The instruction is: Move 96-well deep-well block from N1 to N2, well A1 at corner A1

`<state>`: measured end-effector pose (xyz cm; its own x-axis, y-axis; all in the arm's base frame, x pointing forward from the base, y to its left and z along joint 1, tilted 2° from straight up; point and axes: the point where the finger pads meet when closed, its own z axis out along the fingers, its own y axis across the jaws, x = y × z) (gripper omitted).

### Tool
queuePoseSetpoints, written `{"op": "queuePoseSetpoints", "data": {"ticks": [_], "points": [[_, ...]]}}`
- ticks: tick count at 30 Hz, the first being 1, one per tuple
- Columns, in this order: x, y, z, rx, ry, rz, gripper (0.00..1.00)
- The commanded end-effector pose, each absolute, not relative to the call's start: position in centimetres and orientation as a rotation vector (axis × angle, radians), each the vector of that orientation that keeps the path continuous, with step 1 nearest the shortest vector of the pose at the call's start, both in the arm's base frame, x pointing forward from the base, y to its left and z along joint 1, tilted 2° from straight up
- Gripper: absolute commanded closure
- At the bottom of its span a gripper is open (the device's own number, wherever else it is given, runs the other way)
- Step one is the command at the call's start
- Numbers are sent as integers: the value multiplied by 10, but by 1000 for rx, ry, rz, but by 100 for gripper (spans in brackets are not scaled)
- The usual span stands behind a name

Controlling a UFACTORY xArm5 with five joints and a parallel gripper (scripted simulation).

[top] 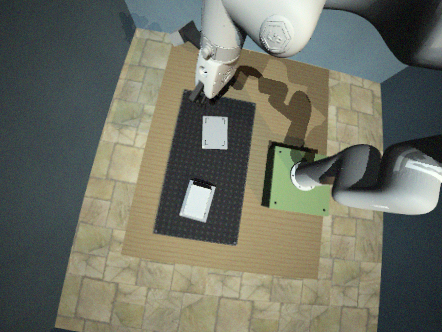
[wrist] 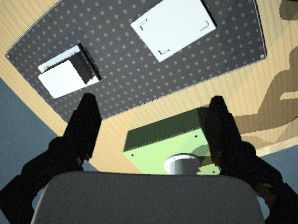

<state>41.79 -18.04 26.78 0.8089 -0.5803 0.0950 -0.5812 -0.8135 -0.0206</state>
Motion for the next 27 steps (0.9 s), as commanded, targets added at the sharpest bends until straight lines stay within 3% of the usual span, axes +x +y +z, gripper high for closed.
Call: {"op": "queuePoseSetpoints", "data": {"ticks": [1,27], "points": [[420,-168,268,3004,-876,145,0],[417,-64,258,3121,-341,60,0]]}}
